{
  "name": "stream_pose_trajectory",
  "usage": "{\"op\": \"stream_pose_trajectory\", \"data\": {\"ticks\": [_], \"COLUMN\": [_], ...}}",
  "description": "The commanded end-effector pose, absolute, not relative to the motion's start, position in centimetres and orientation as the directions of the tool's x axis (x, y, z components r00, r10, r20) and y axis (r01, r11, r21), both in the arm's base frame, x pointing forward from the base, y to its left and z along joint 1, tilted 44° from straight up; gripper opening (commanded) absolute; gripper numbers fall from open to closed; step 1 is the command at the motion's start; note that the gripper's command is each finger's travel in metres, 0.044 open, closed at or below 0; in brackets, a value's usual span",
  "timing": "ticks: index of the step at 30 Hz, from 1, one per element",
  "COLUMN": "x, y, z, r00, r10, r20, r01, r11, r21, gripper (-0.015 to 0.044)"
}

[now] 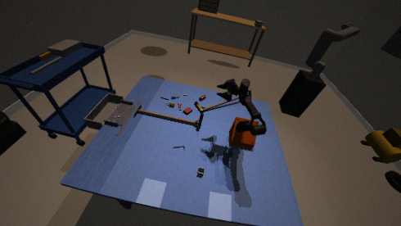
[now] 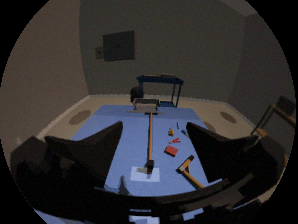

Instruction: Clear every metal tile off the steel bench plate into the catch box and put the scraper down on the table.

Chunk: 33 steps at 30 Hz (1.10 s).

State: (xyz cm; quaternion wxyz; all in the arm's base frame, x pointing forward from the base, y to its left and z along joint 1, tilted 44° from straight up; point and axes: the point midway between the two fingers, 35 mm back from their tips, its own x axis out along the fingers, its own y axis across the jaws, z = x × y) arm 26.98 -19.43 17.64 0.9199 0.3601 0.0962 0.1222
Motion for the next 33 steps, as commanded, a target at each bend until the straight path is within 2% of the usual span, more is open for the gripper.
{"op": "stream_pose_trajectory", "data": {"ticks": [1, 20, 33], "x": [27.0, 27.0, 29.9], "y": [-19.4, -19.4, -16.1], "z": [17.7, 17.6, 13.2], "r00": [0.951, 0.951, 0.912], "r10": [0.295, 0.296, 0.369], "r20": [-0.087, -0.088, -0.177], "r01": [-0.157, -0.157, -0.136], "r11": [0.708, 0.708, 0.681], "r21": [0.688, 0.689, 0.719], "gripper": [0.044, 0.044, 0.044]}}
